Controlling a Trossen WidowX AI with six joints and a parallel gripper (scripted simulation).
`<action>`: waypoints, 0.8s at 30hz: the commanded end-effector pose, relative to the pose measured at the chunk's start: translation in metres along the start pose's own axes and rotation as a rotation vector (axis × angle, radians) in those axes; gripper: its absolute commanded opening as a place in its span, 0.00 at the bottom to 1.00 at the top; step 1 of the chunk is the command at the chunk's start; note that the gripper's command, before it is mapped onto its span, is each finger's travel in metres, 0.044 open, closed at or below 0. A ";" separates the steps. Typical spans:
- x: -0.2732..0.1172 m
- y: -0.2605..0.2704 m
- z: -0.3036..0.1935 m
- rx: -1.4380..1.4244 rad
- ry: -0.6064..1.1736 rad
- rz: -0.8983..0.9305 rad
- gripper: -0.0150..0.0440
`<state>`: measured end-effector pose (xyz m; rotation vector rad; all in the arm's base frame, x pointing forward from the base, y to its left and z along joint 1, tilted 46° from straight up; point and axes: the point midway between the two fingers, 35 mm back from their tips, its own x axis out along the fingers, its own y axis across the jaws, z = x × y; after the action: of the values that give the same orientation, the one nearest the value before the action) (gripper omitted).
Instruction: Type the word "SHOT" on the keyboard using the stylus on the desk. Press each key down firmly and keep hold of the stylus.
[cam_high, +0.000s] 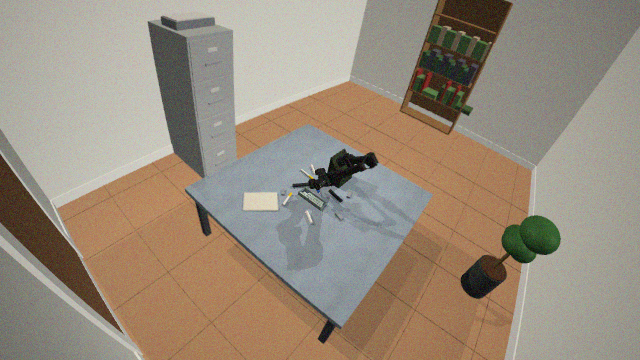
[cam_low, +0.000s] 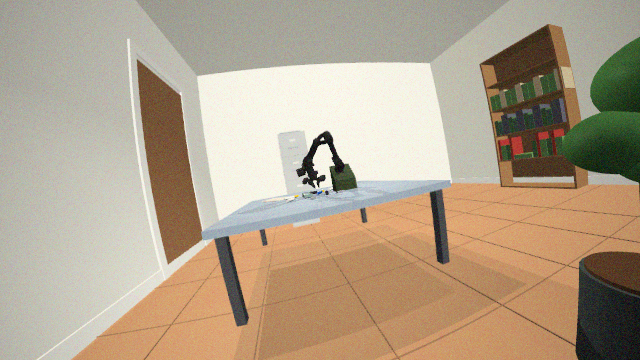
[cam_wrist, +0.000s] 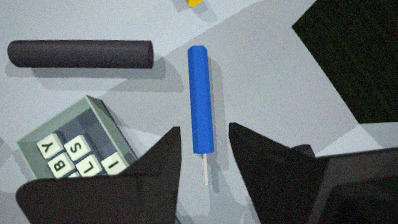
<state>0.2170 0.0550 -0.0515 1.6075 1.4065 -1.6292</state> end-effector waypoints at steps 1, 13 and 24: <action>0.005 -0.001 -0.001 0.007 -0.001 -0.010 0.51; 0.011 -0.001 -0.004 0.006 -0.001 -0.011 0.51; 0.016 -0.001 -0.008 0.006 -0.001 -0.011 0.51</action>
<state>0.2180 0.0656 -0.0612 1.6087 1.4073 -1.6293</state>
